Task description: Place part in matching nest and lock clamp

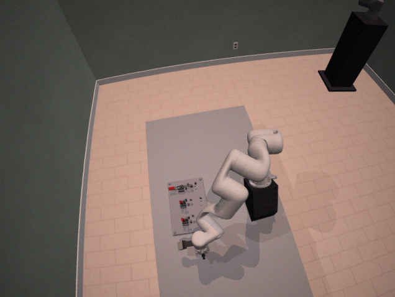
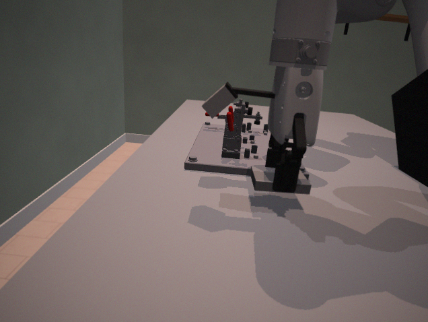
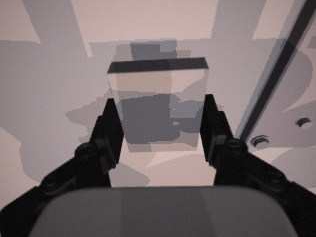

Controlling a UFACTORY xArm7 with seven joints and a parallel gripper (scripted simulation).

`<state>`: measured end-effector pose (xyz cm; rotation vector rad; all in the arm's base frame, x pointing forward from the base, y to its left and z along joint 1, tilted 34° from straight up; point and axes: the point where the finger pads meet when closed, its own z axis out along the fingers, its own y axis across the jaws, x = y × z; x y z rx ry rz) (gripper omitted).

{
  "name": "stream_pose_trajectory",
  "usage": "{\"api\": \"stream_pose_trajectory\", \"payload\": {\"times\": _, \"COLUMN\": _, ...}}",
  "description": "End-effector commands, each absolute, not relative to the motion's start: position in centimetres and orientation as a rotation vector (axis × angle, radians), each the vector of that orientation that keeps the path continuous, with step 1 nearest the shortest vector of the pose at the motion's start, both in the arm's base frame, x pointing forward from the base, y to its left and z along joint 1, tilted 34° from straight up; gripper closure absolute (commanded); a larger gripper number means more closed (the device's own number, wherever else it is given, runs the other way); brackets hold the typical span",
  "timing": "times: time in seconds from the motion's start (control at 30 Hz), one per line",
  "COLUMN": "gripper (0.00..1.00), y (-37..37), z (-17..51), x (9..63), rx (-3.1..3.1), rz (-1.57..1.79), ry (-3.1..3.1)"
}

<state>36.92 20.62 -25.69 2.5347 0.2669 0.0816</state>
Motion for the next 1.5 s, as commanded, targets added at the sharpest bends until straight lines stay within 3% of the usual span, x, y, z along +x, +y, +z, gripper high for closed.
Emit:
{"api": "stream_pose_trajectory", "payload": {"times": 0.0, "gripper": 1.00, "y": 21.9, "z": -24.1, "x": 36.8, "rx": 2.539, "rz": 0.087, "ry": 0.270}}
{"api": "stream_pose_trajectory", "payload": {"times": 0.7, "gripper": 1.00, "y": 25.5, "z": -18.7, "x": 36.0, "rx": 2.539, "rz": 0.087, "ry": 0.270}}
{"api": "stream_pose_trajectory", "payload": {"times": 1.47, "gripper": 1.00, "y": 25.8, "z": -18.1, "x": 36.0, "rx": 2.539, "rz": 0.087, "ry": 0.270}}
